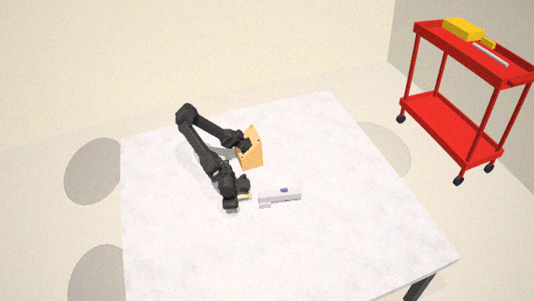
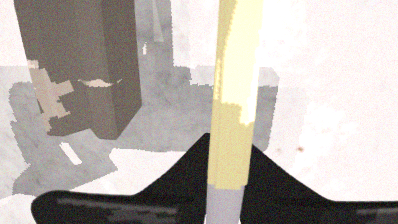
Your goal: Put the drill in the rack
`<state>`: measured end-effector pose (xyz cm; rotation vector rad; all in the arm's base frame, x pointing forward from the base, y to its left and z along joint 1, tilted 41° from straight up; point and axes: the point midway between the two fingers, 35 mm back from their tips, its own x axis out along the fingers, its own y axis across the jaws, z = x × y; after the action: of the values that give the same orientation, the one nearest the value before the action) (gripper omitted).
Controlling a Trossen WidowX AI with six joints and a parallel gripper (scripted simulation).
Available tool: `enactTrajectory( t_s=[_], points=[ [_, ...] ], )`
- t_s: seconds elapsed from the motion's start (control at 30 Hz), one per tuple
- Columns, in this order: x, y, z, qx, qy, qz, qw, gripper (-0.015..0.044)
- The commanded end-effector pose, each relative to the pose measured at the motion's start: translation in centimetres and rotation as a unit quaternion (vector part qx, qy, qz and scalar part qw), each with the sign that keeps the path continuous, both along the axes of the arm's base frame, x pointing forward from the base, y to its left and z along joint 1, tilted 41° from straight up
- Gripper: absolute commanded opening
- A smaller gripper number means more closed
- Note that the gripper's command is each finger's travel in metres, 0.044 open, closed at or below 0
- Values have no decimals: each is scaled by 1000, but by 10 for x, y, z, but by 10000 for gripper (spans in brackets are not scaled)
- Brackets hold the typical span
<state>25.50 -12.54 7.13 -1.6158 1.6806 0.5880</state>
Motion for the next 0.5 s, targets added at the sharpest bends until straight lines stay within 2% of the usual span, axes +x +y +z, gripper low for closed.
enactTrajectory(
  t_s=[0.0, 0.47],
  points=[
    [0, 2, 2, 0, -3, 0, 1000, 0],
    [-1, 8, 6, 0, -3, 0, 1000, 0]
  ],
)
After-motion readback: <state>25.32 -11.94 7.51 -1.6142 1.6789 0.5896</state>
